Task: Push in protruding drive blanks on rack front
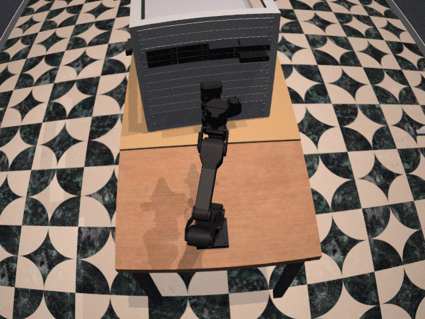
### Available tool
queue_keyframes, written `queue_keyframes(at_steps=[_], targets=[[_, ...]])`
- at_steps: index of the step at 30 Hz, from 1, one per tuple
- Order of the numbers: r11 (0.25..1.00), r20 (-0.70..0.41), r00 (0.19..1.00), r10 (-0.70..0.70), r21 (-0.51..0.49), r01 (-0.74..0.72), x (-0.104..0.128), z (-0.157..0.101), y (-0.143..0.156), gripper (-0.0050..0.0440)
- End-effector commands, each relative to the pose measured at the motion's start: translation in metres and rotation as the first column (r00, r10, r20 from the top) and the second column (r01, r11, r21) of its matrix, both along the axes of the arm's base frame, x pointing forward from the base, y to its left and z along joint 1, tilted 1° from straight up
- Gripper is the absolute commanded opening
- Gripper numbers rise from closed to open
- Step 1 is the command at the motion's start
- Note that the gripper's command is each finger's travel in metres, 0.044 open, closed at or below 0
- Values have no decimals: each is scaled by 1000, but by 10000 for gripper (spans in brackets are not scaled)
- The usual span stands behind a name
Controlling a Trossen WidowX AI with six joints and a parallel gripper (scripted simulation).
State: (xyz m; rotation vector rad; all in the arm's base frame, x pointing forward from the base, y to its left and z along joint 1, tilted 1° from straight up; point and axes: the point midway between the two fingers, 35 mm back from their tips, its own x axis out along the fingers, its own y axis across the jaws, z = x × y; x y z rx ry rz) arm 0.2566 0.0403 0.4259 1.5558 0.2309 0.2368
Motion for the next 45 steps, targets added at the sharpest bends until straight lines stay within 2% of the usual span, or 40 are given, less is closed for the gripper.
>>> queue_keyframes(at_steps=[1, 10, 25, 27, 38, 45], targets=[[1000, 15, 1000, -5, -2, 5, 2, 8, 10, -50], [1000, 15, 1000, -5, -2, 5, 9, 11, 30, -50], [1000, 15, 1000, -5, -2, 5, 28, 20, 86, -50], [1000, 15, 1000, -5, -2, 5, 28, 20, 86, -50], [1000, 15, 1000, -5, -2, 5, 43, 27, 132, -50], [1000, 15, 1000, -5, -2, 5, 48, 29, 147, -50]])
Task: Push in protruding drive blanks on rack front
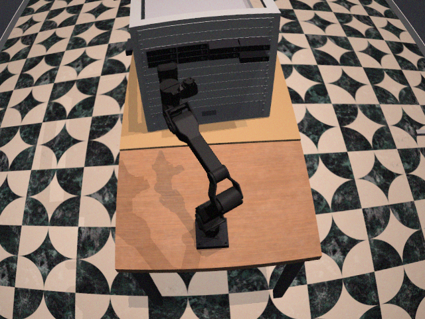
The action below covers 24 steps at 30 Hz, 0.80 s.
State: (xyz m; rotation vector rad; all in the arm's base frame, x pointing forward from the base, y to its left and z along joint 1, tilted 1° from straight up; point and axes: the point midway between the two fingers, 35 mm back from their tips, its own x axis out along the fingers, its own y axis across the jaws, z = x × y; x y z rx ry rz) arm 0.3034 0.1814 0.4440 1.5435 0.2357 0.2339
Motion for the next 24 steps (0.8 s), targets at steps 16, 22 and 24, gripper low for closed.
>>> queue_keyframes(at_steps=[16, 22, 24], targets=[[1000, 18, 1000, -7, 11, 7, 6, 13, 19, -50], [1000, 18, 1000, -7, 11, 7, 11, 14, 21, -50], [1000, 18, 1000, -7, 11, 7, 21, 14, 24, -50]])
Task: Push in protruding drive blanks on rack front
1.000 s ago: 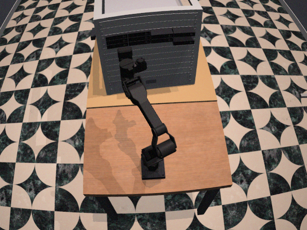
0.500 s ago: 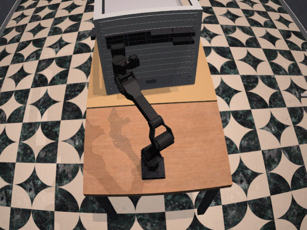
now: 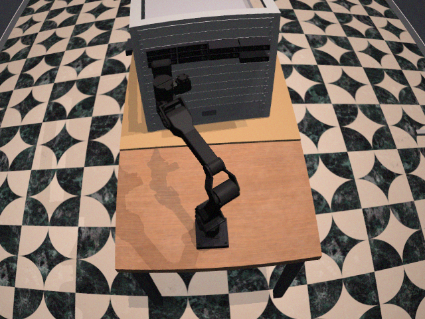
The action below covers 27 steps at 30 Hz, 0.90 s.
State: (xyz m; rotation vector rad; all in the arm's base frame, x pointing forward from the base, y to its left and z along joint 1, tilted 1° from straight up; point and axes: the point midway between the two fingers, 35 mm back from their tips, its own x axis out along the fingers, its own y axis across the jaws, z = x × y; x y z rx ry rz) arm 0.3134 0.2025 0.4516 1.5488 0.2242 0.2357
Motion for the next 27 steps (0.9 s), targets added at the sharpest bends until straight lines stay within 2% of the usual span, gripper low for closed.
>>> queue_keyframes(at_steps=[1, 5, 27], targets=[[1000, 10, 1000, -1, 4, 1, 17, 6, 5, -50], [1000, 10, 1000, -1, 4, 1, 32, 6, 9, -50], [1000, 10, 1000, -1, 4, 1, 33, 10, 8, -50]])
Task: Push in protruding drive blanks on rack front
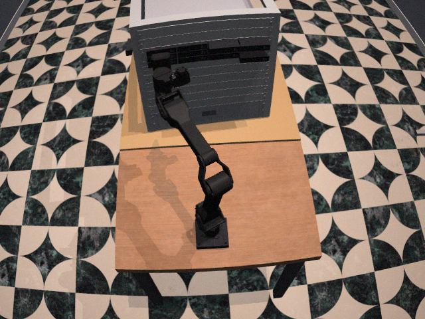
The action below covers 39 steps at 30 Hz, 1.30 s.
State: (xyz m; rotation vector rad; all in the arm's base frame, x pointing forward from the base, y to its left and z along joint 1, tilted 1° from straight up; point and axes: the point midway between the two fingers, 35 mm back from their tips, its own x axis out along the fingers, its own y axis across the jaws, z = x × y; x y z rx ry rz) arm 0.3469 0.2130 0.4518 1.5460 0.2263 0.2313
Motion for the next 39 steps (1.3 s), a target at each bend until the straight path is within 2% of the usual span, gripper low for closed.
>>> queue_keyframes(at_steps=[1, 19, 25, 39], targets=[[1000, 14, 1000, 1, 8, -1, 0, 11, -2, -50], [1000, 14, 1000, 1, 8, -1, 0, 13, -2, -50], [1000, 14, 1000, 1, 8, -1, 9, 13, 0, -50], [1000, 14, 1000, 1, 8, -1, 14, 14, 1, -50]])
